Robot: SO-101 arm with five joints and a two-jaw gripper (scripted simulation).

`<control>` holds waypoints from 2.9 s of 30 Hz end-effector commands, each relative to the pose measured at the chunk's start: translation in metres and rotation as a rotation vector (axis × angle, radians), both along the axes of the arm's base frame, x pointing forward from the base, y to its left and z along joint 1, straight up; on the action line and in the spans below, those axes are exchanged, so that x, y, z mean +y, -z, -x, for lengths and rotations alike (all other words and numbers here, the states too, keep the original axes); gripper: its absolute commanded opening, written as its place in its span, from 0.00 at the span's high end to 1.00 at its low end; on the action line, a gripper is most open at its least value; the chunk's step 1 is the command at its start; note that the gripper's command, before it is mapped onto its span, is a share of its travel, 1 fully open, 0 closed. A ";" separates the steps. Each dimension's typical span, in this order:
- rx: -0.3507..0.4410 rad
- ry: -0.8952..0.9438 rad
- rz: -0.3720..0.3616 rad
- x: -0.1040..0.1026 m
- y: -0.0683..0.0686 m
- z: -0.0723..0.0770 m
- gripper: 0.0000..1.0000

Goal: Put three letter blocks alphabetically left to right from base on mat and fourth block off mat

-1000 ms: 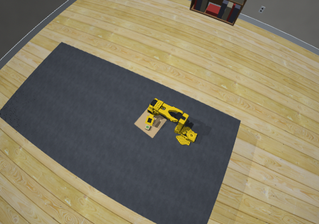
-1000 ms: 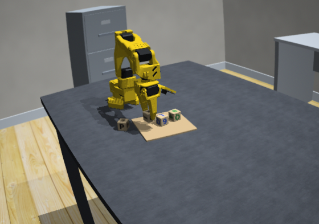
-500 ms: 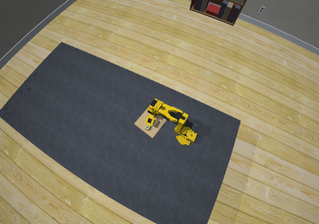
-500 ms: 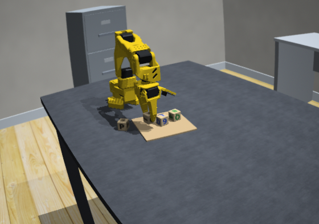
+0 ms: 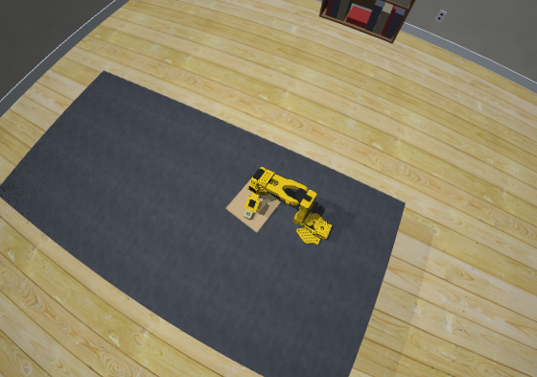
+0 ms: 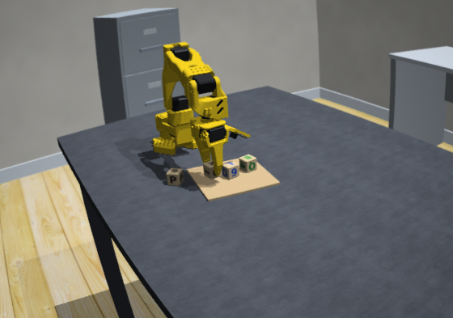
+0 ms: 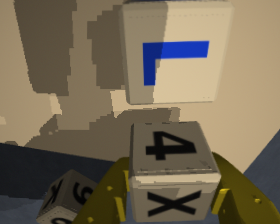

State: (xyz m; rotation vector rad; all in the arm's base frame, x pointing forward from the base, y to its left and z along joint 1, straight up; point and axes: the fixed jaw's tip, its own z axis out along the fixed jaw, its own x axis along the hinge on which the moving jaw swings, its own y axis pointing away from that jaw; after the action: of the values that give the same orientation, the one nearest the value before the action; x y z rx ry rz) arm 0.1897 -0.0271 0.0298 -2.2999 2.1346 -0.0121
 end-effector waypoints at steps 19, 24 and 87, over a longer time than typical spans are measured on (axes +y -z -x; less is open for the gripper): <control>-0.084 -0.003 0.009 0.000 -0.004 -0.011 1.00; -0.084 -0.003 0.009 0.000 -0.001 -0.011 1.00; -0.084 -0.003 0.009 0.000 -0.004 -0.012 0.67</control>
State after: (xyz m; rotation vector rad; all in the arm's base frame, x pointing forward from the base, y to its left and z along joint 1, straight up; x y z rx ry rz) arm 0.1894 -0.0271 0.0178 -2.3009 2.1354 -0.0094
